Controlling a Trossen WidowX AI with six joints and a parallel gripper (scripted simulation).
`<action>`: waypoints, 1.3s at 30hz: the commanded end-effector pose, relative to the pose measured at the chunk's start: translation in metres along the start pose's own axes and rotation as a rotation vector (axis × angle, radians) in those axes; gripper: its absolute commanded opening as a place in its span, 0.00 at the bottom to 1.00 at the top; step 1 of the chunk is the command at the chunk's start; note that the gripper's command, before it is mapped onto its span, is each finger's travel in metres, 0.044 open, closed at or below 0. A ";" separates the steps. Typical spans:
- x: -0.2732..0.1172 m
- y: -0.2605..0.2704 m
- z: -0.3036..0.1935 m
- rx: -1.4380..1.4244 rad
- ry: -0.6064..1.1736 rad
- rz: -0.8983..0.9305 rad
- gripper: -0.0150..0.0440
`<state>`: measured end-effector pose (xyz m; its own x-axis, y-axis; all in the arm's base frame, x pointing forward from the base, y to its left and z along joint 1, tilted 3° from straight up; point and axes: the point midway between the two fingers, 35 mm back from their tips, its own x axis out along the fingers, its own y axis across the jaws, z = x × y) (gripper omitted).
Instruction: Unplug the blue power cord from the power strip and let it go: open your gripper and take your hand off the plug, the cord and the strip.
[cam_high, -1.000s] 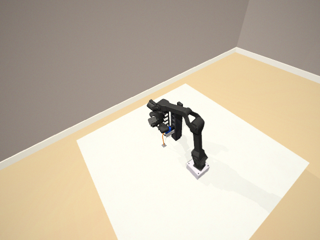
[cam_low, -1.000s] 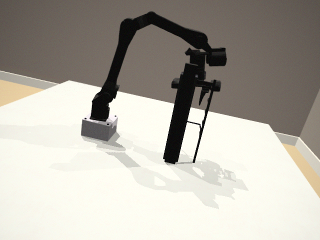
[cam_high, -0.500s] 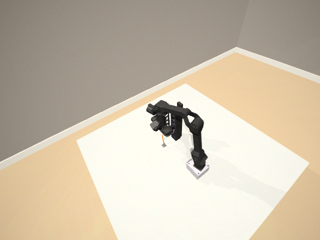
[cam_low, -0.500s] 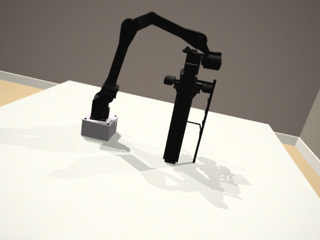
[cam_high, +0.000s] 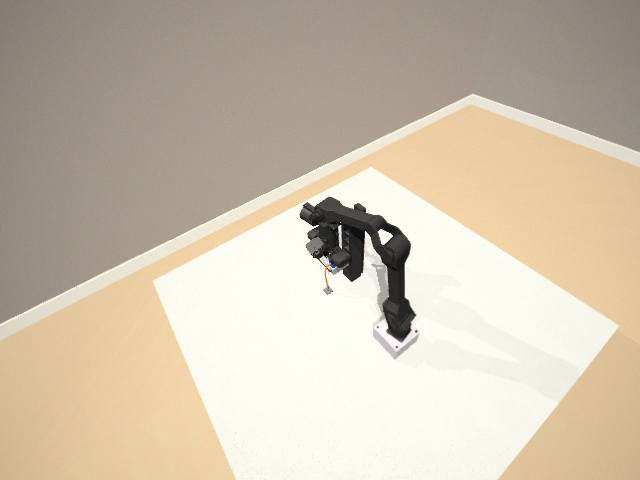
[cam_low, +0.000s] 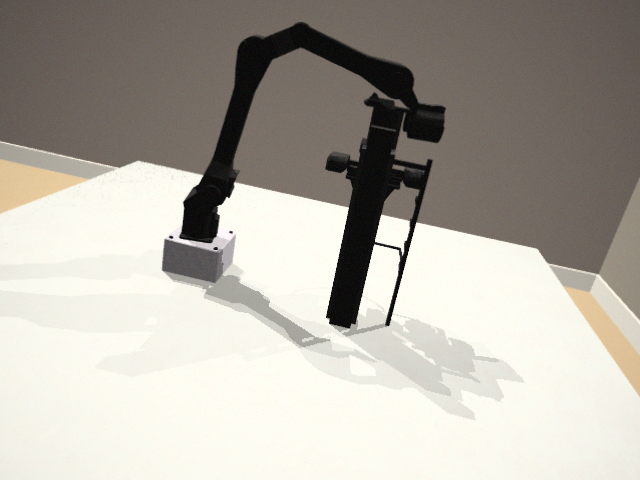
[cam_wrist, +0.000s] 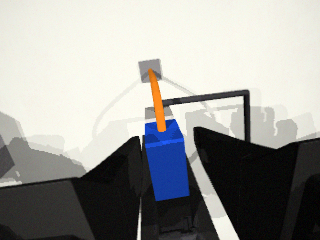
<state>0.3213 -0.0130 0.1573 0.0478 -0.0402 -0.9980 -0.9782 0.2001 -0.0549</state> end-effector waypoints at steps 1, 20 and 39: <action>0.001 0.001 -0.007 -0.005 0.005 0.003 0.53; 0.013 0.002 -0.014 -0.005 0.006 0.003 0.53; 0.011 0.001 -0.008 0.001 0.002 0.001 0.25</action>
<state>0.3179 -0.0264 0.1466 0.0441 -0.0444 -0.9980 -0.9782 0.2008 -0.0522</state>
